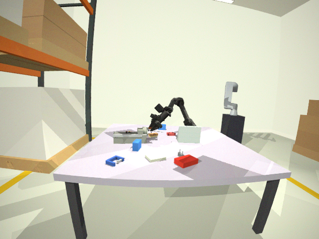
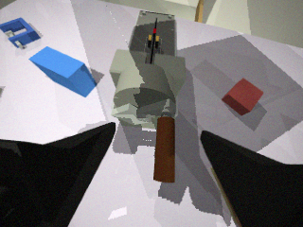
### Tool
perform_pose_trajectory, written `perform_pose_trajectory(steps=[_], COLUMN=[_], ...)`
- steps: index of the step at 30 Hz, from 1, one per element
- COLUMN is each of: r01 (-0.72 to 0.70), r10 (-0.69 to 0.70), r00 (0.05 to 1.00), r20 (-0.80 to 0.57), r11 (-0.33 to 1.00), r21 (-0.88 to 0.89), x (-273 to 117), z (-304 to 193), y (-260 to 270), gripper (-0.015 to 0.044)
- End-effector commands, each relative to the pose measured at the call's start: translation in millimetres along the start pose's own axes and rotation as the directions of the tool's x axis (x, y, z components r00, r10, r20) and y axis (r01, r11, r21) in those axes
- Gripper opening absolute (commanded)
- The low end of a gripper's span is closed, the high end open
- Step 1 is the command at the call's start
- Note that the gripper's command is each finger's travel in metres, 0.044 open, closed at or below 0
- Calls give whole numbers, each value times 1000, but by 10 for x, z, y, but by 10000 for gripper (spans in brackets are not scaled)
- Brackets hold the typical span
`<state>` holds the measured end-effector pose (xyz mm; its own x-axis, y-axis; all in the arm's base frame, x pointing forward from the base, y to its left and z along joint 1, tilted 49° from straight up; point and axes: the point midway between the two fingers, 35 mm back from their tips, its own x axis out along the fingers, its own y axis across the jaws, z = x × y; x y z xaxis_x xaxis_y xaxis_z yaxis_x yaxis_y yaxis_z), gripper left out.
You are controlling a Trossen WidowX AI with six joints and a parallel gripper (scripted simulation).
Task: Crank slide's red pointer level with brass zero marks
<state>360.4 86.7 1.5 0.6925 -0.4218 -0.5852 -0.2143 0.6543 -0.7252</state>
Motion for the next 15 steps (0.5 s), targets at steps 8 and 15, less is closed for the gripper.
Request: perform_pose_trajectory(steps=[8,15], r01=[6,-2], r10=[-6,1], r00=[1000,1000], r20=[10,12], r11=[1000,1000], r21=[13,10], x=[-281,-572], z=[290,602], y=[-28,-1], gripper=[440,440])
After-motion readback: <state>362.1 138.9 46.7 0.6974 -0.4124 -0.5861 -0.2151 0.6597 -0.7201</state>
